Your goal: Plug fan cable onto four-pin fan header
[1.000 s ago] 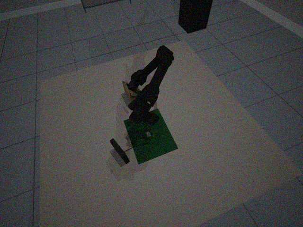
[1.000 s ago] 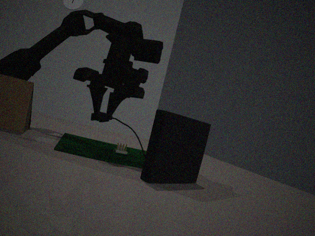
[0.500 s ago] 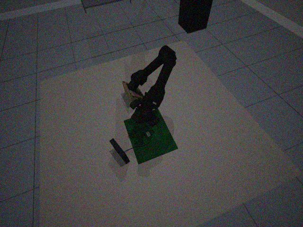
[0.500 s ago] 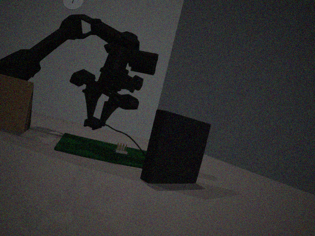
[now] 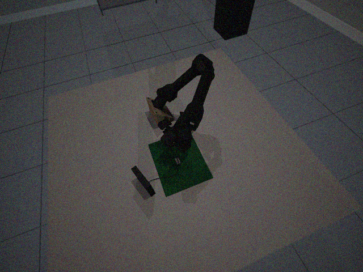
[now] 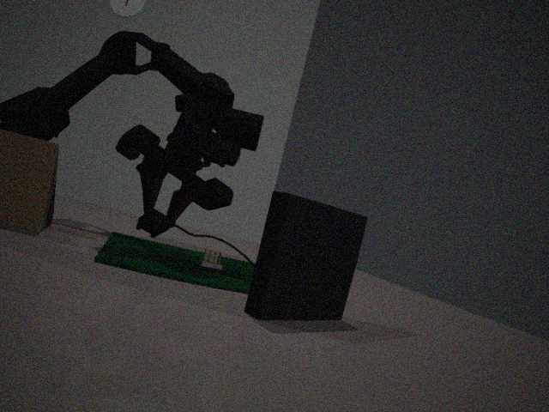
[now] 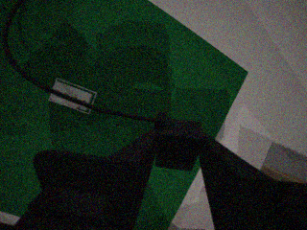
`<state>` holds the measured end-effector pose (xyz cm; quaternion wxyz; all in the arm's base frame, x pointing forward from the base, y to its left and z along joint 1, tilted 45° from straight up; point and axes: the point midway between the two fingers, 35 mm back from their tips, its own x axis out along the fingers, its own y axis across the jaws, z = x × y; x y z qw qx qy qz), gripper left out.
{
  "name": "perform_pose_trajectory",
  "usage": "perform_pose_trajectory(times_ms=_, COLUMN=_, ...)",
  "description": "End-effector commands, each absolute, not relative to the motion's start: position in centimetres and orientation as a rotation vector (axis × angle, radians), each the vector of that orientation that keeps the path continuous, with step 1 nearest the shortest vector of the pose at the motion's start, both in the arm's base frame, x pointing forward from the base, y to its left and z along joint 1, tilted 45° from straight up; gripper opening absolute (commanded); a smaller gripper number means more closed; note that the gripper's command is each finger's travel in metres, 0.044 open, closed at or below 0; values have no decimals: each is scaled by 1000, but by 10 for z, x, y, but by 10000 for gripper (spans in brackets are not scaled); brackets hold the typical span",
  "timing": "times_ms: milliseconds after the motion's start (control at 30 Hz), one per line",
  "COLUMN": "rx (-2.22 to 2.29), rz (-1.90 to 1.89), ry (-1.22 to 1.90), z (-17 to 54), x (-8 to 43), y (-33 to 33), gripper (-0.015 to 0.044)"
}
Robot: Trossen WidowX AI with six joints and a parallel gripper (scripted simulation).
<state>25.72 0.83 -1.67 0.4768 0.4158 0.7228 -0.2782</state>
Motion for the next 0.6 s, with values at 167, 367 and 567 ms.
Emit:
perform_pose_trajectory(times_ms=167, rx=919, rz=-783, ry=1690, z=-22, x=252, y=11, gripper=0)
perform_pose_trajectory(times_ms=367, rx=863, rz=-840, ry=1624, z=-24, x=251, y=12, gripper=0)
perform_pose_trajectory(times_ms=567, rx=814, rz=-890, ry=1549, z=-25, x=250, y=13, gripper=0)
